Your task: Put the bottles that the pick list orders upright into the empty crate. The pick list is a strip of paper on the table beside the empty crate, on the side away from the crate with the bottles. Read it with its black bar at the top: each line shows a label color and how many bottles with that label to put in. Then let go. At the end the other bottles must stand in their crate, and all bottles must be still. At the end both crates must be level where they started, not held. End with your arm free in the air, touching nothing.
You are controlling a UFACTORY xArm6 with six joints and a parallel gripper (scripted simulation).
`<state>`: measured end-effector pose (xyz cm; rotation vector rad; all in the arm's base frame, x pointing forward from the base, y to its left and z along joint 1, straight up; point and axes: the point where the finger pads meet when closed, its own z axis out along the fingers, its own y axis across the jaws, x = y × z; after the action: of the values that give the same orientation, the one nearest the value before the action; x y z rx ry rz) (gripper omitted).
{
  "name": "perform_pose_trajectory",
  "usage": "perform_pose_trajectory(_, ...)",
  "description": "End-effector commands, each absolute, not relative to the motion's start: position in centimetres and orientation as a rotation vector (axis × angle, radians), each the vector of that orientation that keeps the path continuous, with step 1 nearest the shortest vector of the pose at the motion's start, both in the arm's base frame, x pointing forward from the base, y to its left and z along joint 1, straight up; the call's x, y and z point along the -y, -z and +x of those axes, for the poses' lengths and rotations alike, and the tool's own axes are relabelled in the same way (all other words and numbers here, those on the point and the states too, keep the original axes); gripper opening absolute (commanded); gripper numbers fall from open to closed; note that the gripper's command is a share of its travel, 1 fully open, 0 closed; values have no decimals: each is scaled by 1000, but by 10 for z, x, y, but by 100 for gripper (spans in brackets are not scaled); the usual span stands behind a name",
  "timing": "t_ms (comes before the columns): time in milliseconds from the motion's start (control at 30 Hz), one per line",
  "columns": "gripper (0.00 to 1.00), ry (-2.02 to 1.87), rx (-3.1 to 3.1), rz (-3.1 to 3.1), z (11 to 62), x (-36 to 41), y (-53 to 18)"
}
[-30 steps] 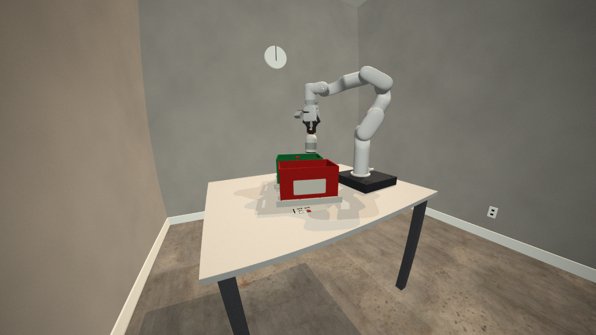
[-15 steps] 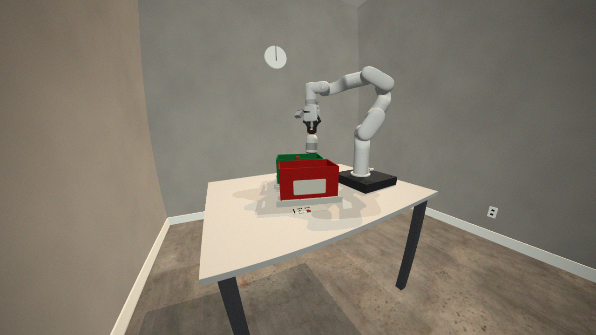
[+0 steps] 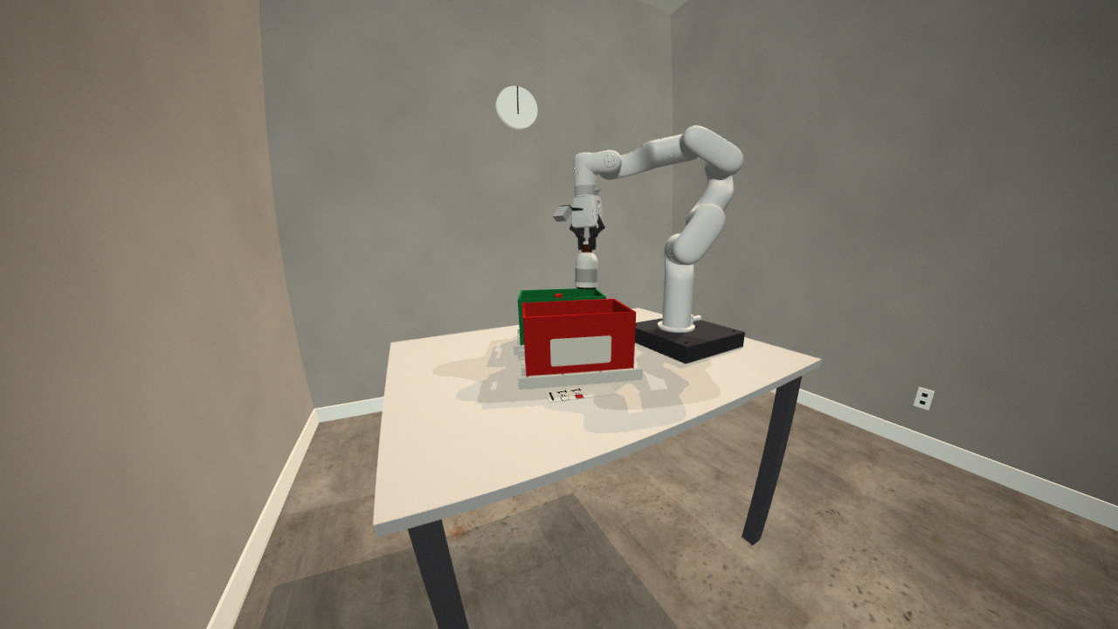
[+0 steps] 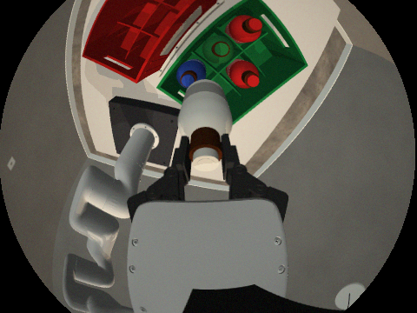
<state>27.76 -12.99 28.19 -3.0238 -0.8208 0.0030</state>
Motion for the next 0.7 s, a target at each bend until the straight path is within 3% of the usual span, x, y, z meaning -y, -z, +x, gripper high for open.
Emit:
perform_pose_trajectory(0,0,2,822,-3027,280,121,-284)
perform_pose_trajectory(667,0,3,822,-3026,286,86,-284)
